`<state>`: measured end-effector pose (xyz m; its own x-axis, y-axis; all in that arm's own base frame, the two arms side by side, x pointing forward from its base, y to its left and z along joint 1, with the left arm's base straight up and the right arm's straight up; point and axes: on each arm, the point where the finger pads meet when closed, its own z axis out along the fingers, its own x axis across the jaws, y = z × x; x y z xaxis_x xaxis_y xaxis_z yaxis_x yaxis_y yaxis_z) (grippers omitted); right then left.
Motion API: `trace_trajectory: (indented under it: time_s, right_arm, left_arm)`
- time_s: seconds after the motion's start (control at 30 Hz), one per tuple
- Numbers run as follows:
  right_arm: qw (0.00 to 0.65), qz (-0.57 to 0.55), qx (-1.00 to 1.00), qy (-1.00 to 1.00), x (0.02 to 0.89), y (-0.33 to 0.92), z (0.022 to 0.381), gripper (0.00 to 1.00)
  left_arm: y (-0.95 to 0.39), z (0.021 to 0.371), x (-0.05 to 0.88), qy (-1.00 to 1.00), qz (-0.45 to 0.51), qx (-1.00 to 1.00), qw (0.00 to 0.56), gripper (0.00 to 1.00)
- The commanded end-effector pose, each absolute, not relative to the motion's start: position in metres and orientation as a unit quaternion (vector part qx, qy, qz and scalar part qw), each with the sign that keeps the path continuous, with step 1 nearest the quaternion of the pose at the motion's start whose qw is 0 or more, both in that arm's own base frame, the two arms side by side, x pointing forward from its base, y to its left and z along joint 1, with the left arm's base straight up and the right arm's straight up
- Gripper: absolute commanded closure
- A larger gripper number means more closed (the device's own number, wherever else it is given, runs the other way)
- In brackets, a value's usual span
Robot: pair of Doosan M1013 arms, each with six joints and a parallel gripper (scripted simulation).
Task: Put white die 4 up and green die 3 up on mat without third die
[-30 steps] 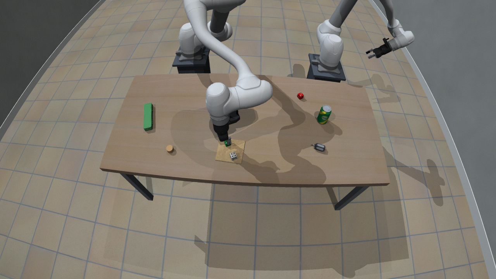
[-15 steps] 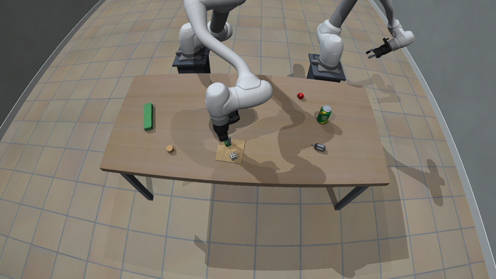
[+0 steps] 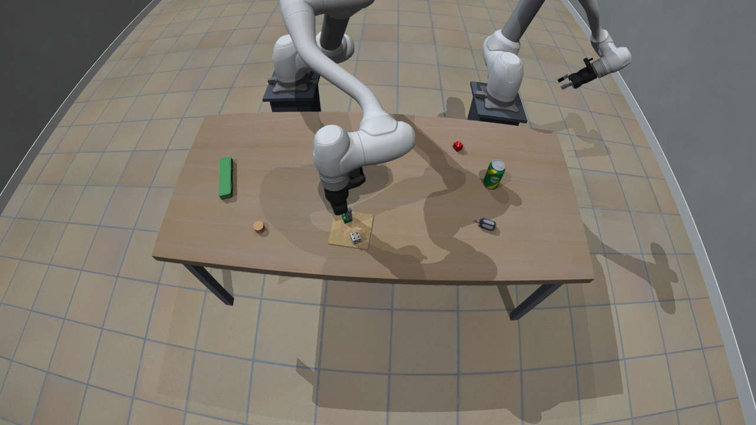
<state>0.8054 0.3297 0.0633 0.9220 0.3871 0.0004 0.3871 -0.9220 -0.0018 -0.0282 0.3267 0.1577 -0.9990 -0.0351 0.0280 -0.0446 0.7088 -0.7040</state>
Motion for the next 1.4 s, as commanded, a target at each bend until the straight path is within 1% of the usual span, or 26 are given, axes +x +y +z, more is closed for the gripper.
trace_trajectory:
  time_s: [0.0,0.13,0.37,0.6,0.7,0.77,0.93,1.0,1.17,1.27,1.33,1.37]
  right_arm:
    - [0.0,0.0,-0.981,-0.195,0.806,0.327,0.073,0.13]
    - [0.0,0.0,-0.981,-0.195,0.806,0.327,0.086,0.13]
    - [0.0,0.0,-0.981,-0.195,0.806,0.327,0.098,0.13]
    - [-0.002,0.0,-0.981,-0.195,0.806,0.327,0.1,0.13]
    - [-0.027,-0.004,-0.98,-0.195,0.805,0.328,0.1,0.13]
    - [-0.027,-0.004,-0.98,-0.195,0.805,0.328,0.1,0.13]
    - [-0.101,-0.019,-0.976,-0.194,0.804,0.329,0.1,0.13]
    - [-0.121,-0.023,-0.973,-0.194,0.804,0.33,0.1,0.13]
    - [-0.13,-0.026,-0.972,-0.194,0.804,0.33,0.1,0.13]
    - [-0.154,-0.029,-0.969,-0.193,0.804,0.33,0.099,0.13]
    - [-0.154,-0.029,-0.969,-0.193,0.804,0.33,0.099,0.13]
    - [-0.167,-0.032,-0.966,-0.193,0.804,0.331,0.099,0.13]
  left_arm:
    - [0.323,0.159,-0.032,-0.924,0.383,0.023,0.011,0.0]
    - [0.323,0.159,-0.032,-0.924,0.383,0.023,0.011,0.0]
    - [0.323,0.159,-0.032,-0.924,0.383,0.023,0.011,0.0]
    - [0.323,0.159,-0.032,-0.924,0.383,0.023,0.011,0.0]
    - [0.323,0.159,-0.032,-0.924,0.383,0.023,0.011,0.0]
    - [0.323,0.159,-0.032,-0.924,0.383,0.023,0.011,0.0]
    - [0.323,0.159,-0.032,-0.924,0.383,0.023,0.011,0.0]
    - [0.323,0.159,-0.032,-0.924,0.383,0.023,0.011,0.0]
    - [0.323,0.159,-0.032,-0.924,0.383,0.023,0.011,0.0]
    - [0.323,0.159,-0.032,-0.924,0.383,0.023,0.011,0.0]
    - [0.323,0.159,-0.032,-0.924,0.383,0.023,0.011,0.0]
    - [0.323,0.159,-0.032,-0.924,0.383,0.023,0.011,0.0]
